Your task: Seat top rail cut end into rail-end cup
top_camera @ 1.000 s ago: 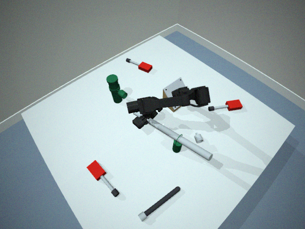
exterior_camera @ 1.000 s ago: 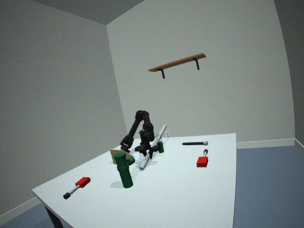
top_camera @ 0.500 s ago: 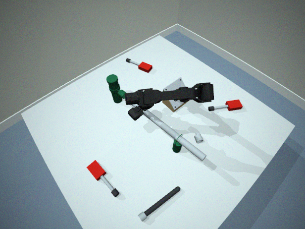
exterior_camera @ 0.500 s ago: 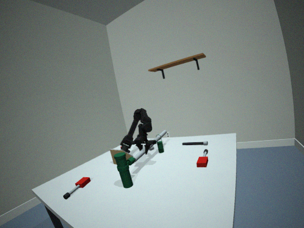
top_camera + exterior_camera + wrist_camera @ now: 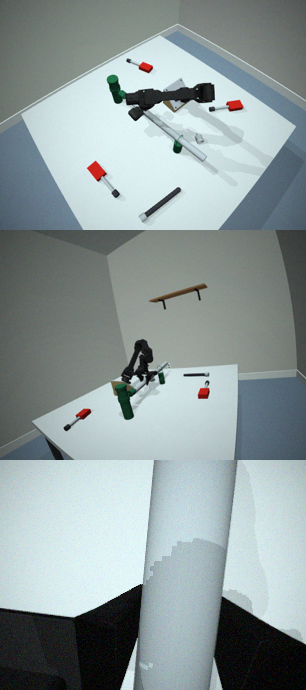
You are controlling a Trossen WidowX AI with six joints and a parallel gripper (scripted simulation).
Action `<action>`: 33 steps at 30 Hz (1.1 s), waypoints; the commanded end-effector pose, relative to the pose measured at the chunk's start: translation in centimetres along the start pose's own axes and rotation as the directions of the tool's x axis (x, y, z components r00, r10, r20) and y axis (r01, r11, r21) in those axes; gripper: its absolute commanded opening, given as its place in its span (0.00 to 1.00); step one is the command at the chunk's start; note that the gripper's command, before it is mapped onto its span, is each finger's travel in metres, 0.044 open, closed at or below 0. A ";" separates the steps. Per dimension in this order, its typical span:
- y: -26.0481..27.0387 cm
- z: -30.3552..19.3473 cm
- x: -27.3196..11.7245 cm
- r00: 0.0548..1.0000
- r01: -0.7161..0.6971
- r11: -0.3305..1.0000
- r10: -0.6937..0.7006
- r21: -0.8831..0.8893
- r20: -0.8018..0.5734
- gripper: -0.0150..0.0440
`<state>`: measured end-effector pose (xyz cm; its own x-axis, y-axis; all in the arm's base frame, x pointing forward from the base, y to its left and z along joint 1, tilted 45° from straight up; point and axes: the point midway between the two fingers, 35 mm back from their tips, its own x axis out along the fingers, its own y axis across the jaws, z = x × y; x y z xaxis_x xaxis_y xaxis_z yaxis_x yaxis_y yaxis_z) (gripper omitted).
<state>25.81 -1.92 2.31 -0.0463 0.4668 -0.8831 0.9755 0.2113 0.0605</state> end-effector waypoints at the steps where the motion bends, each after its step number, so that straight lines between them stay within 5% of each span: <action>1: 0.1 0.3 -0.2 1.000 -0.005 1.000 0.005 -0.001 0.011 0.25; 33: 0.6 1.3 -0.9 1.000 0.000 1.000 0.000 0.000 0.001 0.25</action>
<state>26.17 -2.36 2.51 -0.0630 0.4772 -0.8765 0.9730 0.2249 0.0525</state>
